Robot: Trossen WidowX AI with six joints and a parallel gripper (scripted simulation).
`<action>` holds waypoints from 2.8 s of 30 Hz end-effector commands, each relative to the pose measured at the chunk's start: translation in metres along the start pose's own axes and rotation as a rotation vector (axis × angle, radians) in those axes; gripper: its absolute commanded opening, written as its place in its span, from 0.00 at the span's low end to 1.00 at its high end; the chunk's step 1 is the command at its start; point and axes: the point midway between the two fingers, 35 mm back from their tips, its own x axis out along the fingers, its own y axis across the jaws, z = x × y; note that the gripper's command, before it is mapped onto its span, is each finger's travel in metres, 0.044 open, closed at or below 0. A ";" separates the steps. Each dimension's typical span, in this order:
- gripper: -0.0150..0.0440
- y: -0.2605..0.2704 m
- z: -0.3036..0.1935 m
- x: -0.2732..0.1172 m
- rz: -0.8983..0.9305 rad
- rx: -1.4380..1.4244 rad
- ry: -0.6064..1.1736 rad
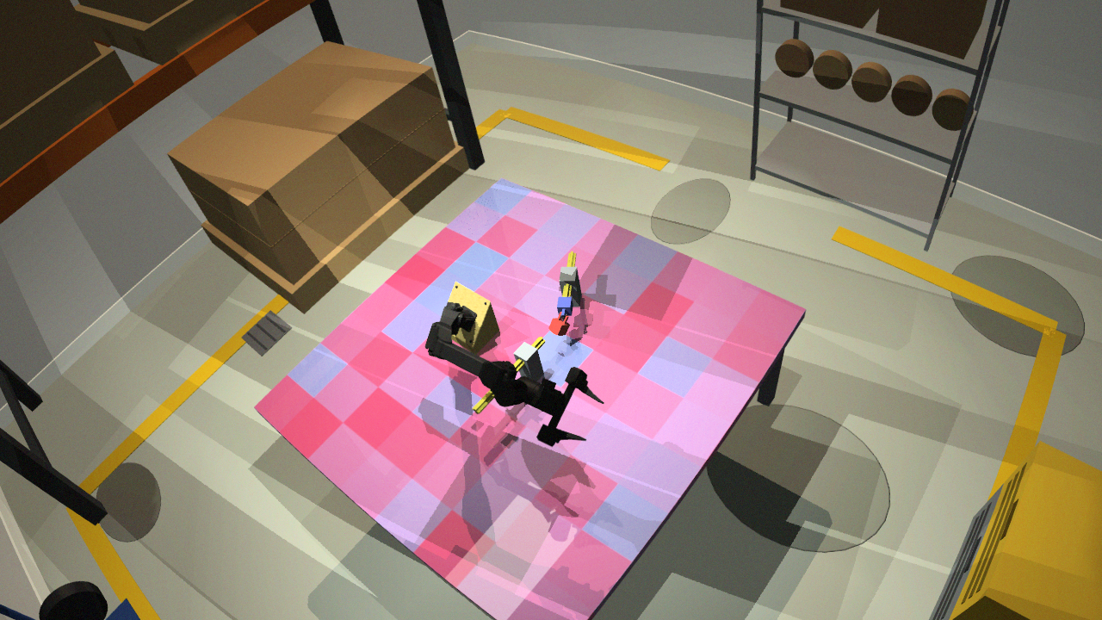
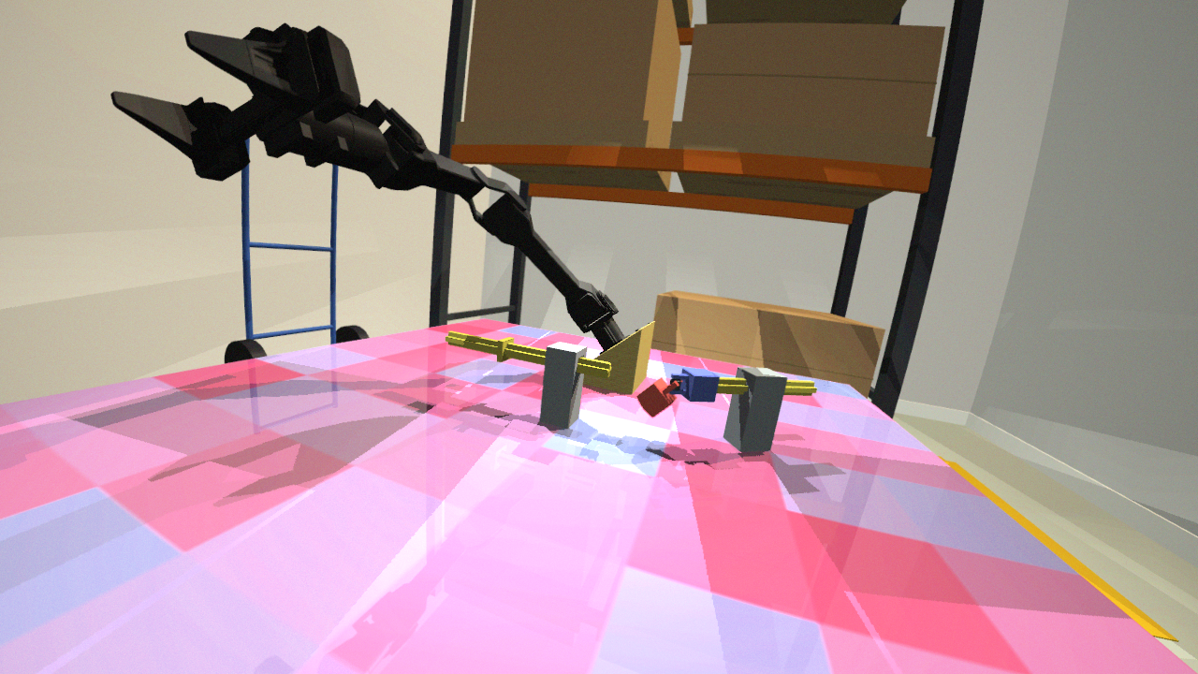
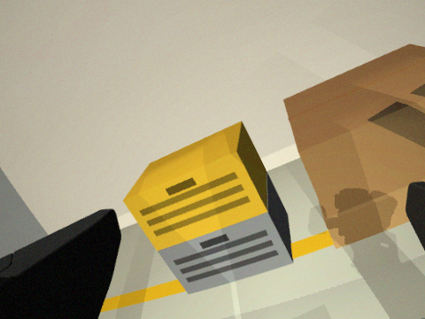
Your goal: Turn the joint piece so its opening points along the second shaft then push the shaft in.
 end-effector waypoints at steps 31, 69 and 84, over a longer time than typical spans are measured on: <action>1.00 0.265 -0.229 -0.132 0.107 0.254 1.066; 1.00 0.279 -0.302 -0.335 -0.180 -0.321 1.551; 1.00 0.275 -0.307 -0.335 0.181 -0.576 1.558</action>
